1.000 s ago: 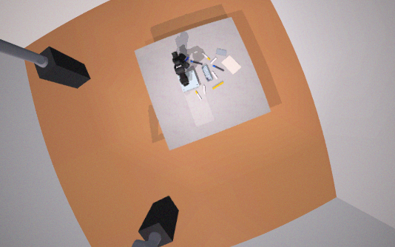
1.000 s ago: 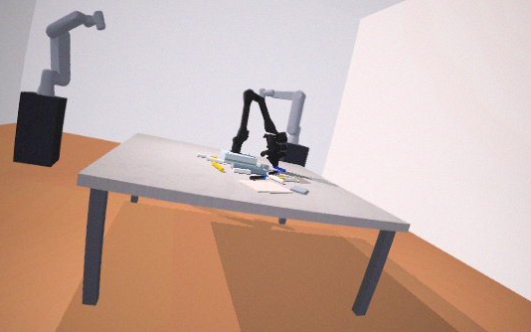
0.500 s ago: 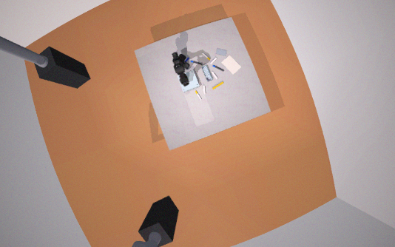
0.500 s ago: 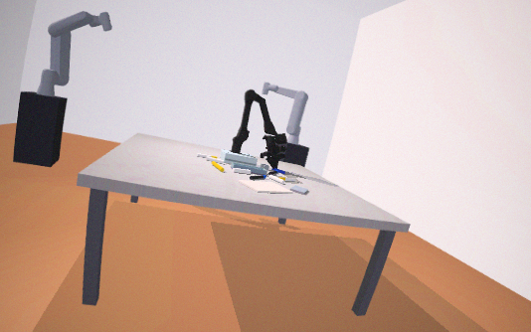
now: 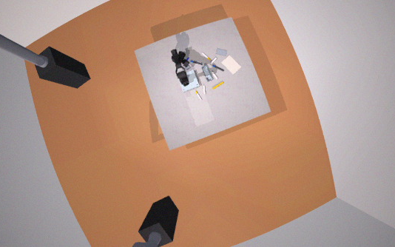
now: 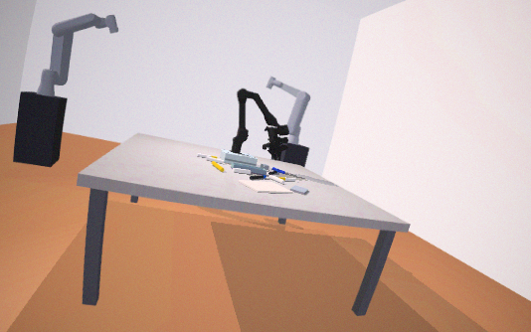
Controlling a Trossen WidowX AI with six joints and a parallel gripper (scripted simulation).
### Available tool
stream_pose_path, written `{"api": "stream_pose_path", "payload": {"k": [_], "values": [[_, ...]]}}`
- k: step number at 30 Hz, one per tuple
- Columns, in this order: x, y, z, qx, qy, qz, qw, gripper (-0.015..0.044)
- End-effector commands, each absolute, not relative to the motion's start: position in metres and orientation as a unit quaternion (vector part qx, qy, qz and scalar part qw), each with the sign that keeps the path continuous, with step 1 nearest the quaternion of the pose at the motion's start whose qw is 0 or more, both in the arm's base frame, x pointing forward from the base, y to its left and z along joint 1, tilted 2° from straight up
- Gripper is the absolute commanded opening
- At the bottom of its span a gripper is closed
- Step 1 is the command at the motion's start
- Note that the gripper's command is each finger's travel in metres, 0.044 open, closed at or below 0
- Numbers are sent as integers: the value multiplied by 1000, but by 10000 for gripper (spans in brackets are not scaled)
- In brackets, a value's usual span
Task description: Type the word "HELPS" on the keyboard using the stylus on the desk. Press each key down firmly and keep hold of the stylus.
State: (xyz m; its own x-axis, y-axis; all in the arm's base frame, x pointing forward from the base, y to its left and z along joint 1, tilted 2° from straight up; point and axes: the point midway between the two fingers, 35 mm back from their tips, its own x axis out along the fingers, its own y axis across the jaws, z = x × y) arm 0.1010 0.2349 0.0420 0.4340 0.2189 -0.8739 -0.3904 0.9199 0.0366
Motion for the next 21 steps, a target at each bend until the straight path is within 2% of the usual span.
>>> {"api": "stream_pose_path", "payload": {"k": [1,8,14,21], "values": [[100,233,46,-91,503,180,841,150],[117,242,35,-163,609,137,764,150],[128,245,35,-201,734,116,638,150],[144,251,44,-171,849,111,488,150]]}}
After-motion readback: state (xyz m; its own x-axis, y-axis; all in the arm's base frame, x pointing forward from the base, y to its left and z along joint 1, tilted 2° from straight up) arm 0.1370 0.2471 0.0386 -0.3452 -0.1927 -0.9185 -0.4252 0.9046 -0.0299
